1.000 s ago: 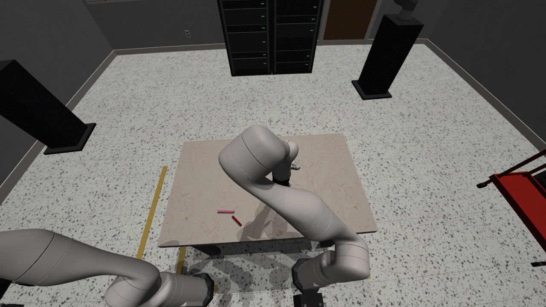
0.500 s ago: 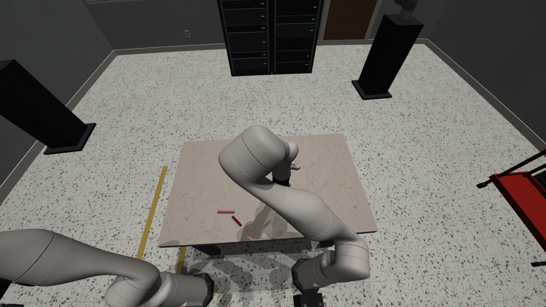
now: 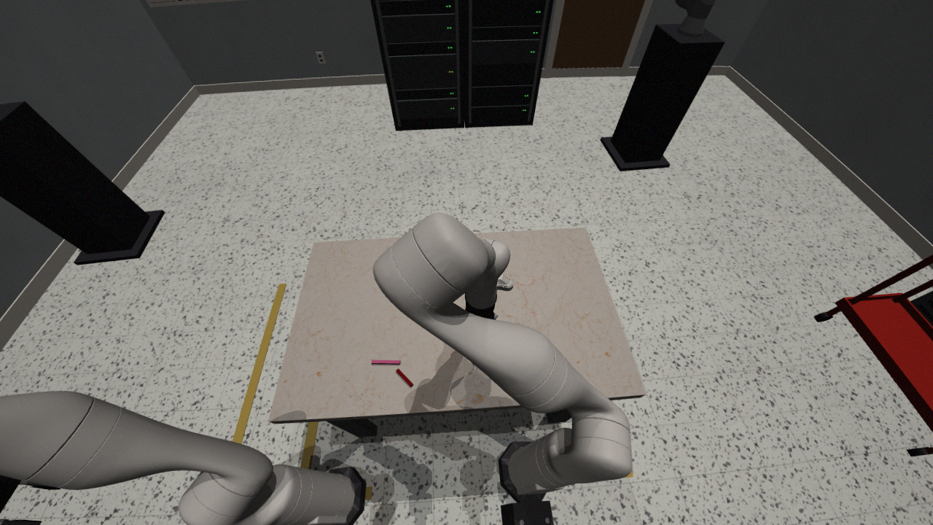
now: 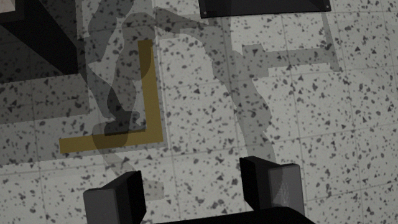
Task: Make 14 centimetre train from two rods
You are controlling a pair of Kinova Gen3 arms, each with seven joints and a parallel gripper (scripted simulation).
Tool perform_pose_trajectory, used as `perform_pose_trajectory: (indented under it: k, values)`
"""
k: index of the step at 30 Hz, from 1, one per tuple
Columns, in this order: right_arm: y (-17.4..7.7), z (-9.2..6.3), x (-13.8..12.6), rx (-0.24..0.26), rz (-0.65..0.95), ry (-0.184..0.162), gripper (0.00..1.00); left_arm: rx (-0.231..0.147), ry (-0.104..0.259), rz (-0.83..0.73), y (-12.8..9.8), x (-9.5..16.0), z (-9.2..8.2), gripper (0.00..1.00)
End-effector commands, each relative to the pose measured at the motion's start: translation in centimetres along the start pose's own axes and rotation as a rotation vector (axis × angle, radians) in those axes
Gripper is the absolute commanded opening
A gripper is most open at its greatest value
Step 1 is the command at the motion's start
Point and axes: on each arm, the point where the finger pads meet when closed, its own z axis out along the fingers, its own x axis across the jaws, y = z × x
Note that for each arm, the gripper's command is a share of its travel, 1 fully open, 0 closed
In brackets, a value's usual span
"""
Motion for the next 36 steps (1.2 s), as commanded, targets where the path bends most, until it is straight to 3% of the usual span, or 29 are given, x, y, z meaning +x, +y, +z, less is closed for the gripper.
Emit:
perform_pose_trajectory:
  k: [1, 10, 23, 30, 36]
  values:
    - [0.0, -0.1, 0.0, 0.000, -0.001, -0.002, 1.00, -0.001, -0.004, 0.002, 0.1, -0.1, 0.0, 1.00]
    - [-0.6, -1.2, 1.2, 0.014, -0.086, 0.003, 1.00, -0.001, -0.004, 0.002, 0.1, -0.1, 0.0, 1.00]
    - [-0.6, -5.3, 8.8, 0.014, -0.598, 0.014, 1.00, -0.001, -0.004, 0.002, 0.1, -0.1, 0.0, 1.00]
    - [0.0, -5.9, 10.8, 0.005, -0.744, 0.008, 1.00, -0.001, -0.004, 0.002, 0.1, -0.1, 0.0, 1.00]
    - [0.1, -5.9, 11.5, 0.002, -0.773, 0.007, 1.00, -0.001, -0.004, 0.002, 0.1, -0.1, 0.0, 1.00]
